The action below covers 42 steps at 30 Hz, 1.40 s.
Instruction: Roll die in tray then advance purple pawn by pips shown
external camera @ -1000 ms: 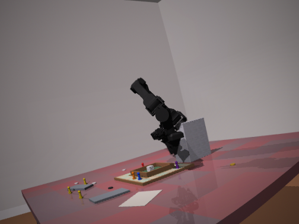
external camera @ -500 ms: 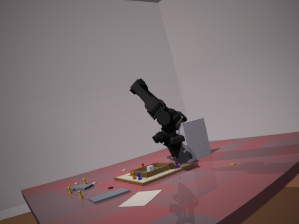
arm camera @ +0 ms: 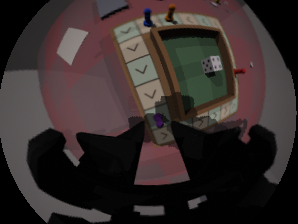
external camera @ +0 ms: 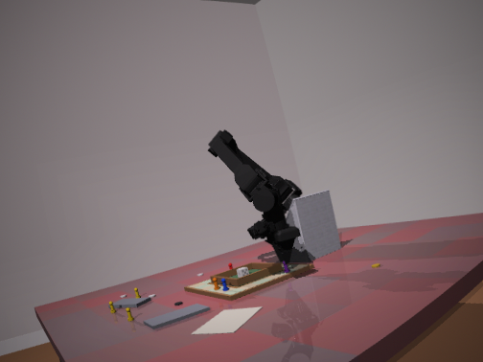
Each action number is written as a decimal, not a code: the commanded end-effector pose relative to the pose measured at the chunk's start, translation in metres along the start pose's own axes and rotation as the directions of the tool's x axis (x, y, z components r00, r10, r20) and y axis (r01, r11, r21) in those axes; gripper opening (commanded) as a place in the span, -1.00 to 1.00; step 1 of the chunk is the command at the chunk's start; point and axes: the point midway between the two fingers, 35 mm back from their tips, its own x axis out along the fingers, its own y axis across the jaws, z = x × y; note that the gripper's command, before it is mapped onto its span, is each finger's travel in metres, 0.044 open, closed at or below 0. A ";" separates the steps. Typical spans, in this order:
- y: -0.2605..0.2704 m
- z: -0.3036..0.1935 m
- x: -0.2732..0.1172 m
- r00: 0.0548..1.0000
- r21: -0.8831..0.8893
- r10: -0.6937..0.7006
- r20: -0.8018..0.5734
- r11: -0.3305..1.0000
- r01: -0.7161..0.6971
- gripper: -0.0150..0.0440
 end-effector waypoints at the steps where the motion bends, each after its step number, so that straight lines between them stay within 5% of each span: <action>1: -0.002 -0.001 0.009 1.000 -0.002 -0.007 -0.002 1.000 0.007 0.19; 10: -0.003 -0.001 0.020 1.000 -0.002 -0.008 -0.002 1.000 0.008 0.19; 16: -0.003 -0.001 0.020 1.000 -0.002 -0.008 -0.002 1.000 0.008 -0.35; 26: -0.003 -0.001 0.019 1.000 -0.002 -0.008 -0.002 1.000 0.008 -0.49; 42: 0.000 0.002 -0.089 1.000 -0.004 -0.001 -0.005 1.000 0.001 -0.49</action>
